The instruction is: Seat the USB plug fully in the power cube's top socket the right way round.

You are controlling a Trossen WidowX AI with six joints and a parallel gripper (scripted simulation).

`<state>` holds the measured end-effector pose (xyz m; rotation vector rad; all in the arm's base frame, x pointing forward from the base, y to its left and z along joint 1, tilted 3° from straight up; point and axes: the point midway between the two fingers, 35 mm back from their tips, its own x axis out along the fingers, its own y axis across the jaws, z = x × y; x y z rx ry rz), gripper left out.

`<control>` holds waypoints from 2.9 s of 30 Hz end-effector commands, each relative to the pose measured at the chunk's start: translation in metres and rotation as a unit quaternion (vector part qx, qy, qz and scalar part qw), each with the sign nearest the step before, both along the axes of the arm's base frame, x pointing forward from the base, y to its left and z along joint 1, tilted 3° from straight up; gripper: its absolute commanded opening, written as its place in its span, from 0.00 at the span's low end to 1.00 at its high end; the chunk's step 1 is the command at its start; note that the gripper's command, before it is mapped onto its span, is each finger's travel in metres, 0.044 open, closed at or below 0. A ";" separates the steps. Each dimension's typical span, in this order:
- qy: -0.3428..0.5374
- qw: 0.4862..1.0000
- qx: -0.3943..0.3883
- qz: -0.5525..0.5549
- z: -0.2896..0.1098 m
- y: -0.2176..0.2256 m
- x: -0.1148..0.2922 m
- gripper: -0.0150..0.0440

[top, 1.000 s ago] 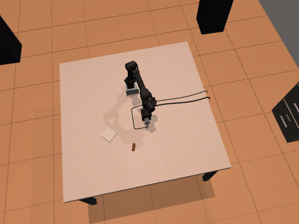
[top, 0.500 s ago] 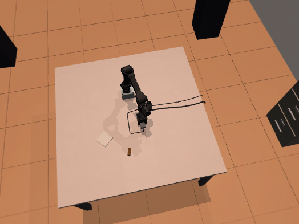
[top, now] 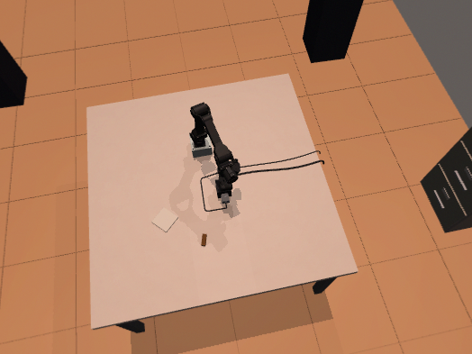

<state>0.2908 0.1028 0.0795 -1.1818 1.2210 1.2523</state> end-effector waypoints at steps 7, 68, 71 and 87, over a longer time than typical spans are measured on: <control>-0.004 1.000 0.001 0.001 0.007 0.000 0.002 0.25; 0.012 0.739 -0.026 -0.674 0.005 0.000 0.001 0.25; 0.012 0.712 -0.027 -0.702 0.005 0.000 0.001 0.25; 0.015 0.550 -0.032 -0.834 0.005 0.000 0.001 0.25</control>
